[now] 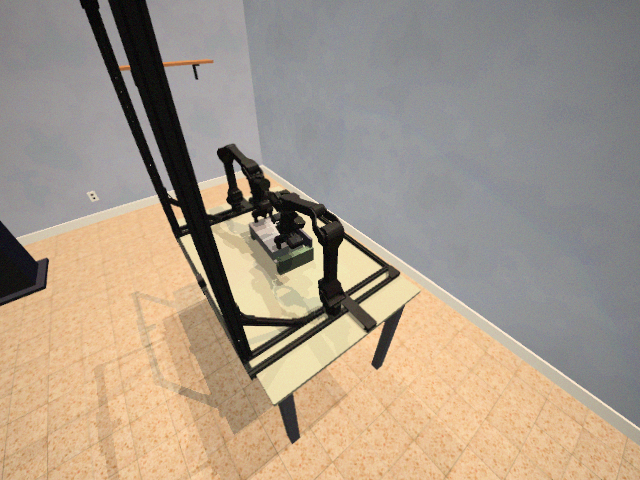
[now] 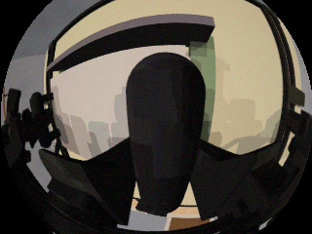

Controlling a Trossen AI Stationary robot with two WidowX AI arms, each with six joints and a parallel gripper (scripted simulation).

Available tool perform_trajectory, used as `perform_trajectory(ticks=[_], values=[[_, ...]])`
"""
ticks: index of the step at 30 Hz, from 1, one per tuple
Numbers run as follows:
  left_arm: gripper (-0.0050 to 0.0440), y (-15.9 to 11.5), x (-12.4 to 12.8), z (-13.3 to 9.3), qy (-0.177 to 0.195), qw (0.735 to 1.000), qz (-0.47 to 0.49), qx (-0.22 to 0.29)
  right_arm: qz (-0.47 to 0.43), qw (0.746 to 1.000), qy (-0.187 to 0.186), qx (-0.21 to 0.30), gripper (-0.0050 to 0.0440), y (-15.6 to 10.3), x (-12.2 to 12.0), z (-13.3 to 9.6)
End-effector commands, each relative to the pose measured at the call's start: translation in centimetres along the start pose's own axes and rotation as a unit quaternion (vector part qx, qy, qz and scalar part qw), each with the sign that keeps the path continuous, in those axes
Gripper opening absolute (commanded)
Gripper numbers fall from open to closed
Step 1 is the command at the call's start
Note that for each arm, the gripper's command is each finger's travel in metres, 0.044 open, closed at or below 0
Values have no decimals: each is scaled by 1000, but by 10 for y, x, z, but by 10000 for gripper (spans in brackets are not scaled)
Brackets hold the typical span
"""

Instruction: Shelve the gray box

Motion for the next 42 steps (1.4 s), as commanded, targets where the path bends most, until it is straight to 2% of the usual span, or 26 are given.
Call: perform_trajectory(ticks=[1,22,23,34,36,42], values=[[0,5,-3,-7,-13,1000,4,-6,-2,1000,14,-1,0,5,0,-8],[0,25,-2,-7,-13,1000,4,-6,-2,1000,14,-1,0,25,1,-8],[24,20,1,0,-3,1000,-1,1,0,1000,1,1,24,20,1,0],[288,20,1,0,-3,1000,-1,1,0,1000,1,1,288,20,1,0],[288,20,1,0,-3,1000,-1,1,0,1000,1,1,288,20,1,0],[432,20,1,0,-3,1000,-1,1,0,1000,1,1,432,20,1,0]])
Point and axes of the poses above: on each arm, the point midway between the two fingers, 35 mm back from their tips, its own z axis out along the fingers, its own x axis across the jaws, y = z × x, the point moved 5 cm from there along -z, back along the fingers, and after that the axes turned 3 degrees about z, right-handed, at the moved point
